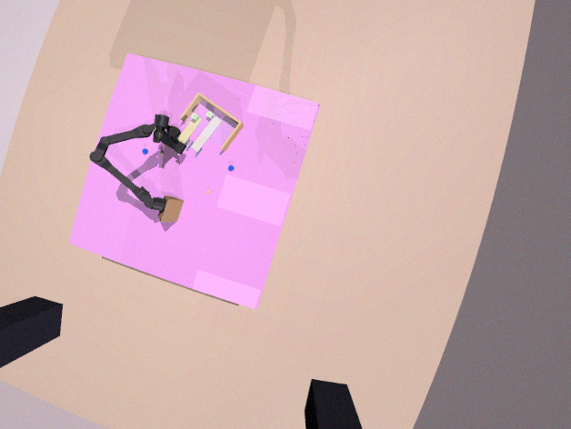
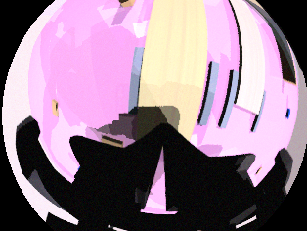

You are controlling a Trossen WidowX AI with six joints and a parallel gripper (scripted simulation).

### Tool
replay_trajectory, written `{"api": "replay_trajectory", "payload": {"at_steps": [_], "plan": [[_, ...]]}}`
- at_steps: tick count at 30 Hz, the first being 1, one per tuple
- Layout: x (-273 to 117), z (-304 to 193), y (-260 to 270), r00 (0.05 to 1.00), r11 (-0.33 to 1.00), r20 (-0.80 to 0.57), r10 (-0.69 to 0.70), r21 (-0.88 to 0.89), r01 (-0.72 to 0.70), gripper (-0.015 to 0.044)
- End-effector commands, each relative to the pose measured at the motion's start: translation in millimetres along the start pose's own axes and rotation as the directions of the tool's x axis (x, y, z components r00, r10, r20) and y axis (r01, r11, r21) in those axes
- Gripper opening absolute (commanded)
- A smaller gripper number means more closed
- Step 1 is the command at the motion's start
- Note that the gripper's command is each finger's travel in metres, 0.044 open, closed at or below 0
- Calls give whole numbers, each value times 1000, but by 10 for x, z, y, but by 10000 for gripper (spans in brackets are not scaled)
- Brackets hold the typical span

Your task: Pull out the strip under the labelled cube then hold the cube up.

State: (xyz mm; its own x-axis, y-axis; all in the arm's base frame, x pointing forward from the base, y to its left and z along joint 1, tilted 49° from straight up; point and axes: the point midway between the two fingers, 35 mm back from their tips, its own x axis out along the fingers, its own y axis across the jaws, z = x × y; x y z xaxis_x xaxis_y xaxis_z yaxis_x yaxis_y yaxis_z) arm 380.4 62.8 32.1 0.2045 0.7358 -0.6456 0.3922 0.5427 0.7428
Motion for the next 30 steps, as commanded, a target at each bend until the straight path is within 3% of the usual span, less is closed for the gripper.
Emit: {"api": "replay_trajectory", "payload": {"at_steps": [1,30], "plan": [[59,-137,-10,1000,1000,-20,-9,5,9,0],[54,-576,-5,1000,1000,-22,-9,6,9,0]]}}
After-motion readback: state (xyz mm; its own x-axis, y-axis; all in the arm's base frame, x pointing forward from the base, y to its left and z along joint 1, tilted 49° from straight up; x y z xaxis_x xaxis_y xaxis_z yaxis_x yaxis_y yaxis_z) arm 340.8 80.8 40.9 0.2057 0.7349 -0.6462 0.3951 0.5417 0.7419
